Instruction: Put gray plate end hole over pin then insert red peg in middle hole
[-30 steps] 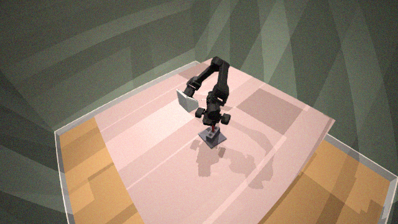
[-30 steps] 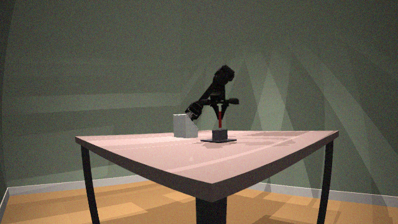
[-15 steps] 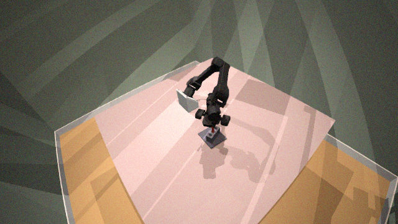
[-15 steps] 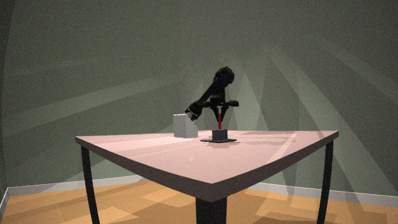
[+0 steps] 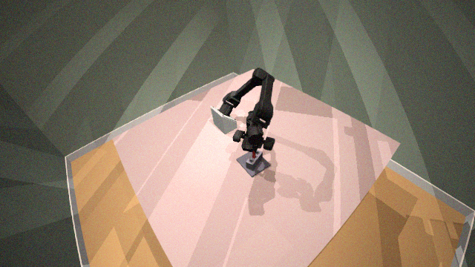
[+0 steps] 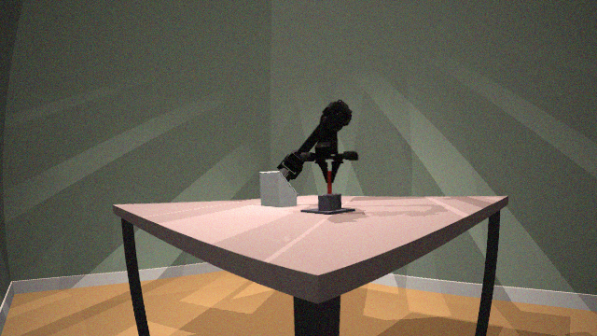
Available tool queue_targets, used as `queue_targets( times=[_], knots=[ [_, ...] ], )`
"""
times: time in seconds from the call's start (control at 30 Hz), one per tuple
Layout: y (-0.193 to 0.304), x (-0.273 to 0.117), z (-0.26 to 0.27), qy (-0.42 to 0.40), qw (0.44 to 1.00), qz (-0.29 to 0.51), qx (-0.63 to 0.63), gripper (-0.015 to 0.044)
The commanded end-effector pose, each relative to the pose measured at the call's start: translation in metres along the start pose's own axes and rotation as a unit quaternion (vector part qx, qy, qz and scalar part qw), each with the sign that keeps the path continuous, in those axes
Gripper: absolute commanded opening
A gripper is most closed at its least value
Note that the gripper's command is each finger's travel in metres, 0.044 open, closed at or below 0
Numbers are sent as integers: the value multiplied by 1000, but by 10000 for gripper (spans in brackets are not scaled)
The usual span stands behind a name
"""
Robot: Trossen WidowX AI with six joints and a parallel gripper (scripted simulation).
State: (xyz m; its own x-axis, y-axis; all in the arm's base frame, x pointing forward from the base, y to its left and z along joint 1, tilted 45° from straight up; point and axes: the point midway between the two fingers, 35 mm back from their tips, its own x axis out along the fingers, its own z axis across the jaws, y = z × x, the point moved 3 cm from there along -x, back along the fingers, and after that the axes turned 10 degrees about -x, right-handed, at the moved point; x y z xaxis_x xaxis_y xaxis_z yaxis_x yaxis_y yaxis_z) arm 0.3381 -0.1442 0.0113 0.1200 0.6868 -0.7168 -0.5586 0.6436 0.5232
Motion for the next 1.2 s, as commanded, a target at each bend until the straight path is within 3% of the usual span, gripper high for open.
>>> queue_targets(
  times=[0.0, 0.03, 0.23, 1.17],
  knots=[
    [0, 0, 0, 0, 1000, 0, 0, 0],
    [0, 0, 0, 0, 1000, 0, 0, 0],
    [0, 0, 0, 0, 1000, 0, 0, 150],
    [3, -12, -1, -4, 1000, -2, 3, 150]
  ],
)
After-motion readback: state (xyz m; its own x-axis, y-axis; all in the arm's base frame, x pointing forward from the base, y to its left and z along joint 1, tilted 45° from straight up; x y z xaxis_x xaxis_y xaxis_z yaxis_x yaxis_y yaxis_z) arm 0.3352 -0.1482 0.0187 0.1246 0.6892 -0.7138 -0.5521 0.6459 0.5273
